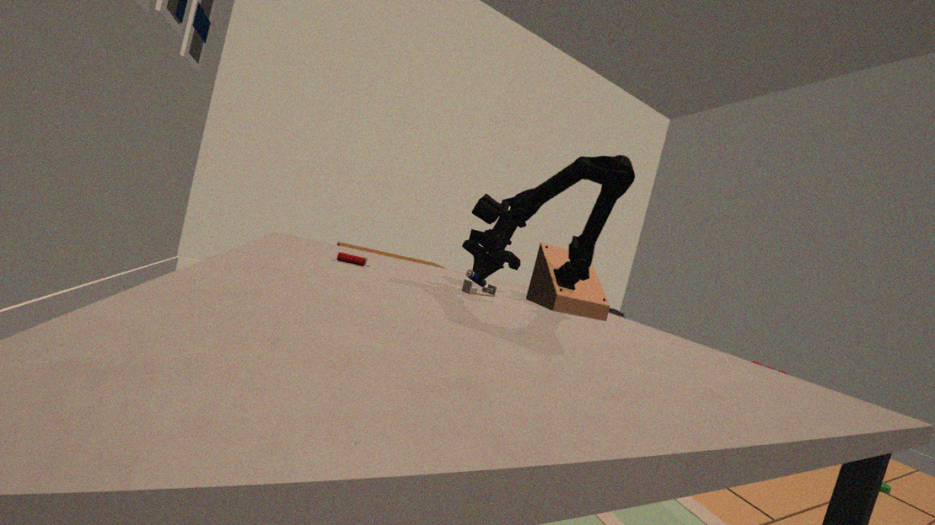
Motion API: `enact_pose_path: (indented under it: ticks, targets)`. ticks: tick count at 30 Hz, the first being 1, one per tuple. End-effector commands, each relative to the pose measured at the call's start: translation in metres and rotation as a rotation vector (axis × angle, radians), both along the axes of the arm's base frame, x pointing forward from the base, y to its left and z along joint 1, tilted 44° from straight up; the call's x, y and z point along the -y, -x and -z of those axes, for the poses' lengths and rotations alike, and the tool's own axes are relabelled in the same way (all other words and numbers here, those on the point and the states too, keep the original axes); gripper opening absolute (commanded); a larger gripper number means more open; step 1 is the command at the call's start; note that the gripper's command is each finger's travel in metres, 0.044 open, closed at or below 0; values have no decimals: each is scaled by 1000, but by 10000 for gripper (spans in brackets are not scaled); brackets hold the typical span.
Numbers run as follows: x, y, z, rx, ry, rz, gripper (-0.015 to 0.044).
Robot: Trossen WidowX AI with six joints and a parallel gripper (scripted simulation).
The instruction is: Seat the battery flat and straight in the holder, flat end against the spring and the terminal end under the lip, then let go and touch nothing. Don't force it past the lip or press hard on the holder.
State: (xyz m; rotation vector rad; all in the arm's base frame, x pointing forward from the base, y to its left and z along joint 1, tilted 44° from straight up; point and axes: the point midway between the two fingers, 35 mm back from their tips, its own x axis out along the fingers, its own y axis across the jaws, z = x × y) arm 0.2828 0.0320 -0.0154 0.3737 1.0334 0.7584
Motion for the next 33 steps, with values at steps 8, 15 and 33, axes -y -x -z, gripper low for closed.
enact_pose_path:
  ticks: [8,15,33]
  targets:
    - [-3,3,4,38,-27,46,71]
    - [-4,5,6,64,-40,72,71]
    - [-8,11,7,124,-69,131,71]
